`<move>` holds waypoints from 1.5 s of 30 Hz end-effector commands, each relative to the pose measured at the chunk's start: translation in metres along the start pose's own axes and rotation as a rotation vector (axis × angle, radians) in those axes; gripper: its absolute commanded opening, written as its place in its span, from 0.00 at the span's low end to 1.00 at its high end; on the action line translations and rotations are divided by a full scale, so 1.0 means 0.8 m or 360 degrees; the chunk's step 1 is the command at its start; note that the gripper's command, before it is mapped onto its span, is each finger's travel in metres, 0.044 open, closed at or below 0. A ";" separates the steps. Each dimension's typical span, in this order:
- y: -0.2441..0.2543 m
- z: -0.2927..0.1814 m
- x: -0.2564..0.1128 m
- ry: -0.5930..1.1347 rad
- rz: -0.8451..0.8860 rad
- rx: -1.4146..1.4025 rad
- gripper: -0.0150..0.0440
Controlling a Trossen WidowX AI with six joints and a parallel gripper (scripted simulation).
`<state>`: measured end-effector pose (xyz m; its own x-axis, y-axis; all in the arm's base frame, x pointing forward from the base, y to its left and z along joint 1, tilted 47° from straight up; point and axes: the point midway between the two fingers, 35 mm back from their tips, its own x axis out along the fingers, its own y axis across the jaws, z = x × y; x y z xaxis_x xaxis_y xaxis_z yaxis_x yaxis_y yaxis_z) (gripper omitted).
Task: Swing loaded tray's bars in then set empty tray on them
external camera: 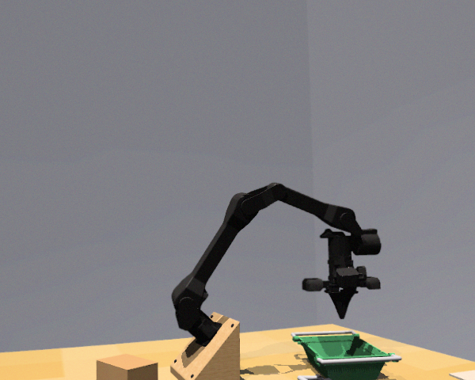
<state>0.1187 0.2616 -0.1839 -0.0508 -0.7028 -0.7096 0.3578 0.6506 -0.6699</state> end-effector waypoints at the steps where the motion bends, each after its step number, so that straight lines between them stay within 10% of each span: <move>1: -0.004 0.000 -0.002 0.0005 -0.0003 0.0007 0.25; 10: -0.001 0.000 -0.062 0.0006 -0.0002 0.0006 0.25; 45: 0.000 0.001 -0.046 0.0000 0.0000 0.0000 0.25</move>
<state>0.1213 0.2888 -0.1556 -0.0503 -0.6993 -0.7130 0.3592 0.6535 -0.6662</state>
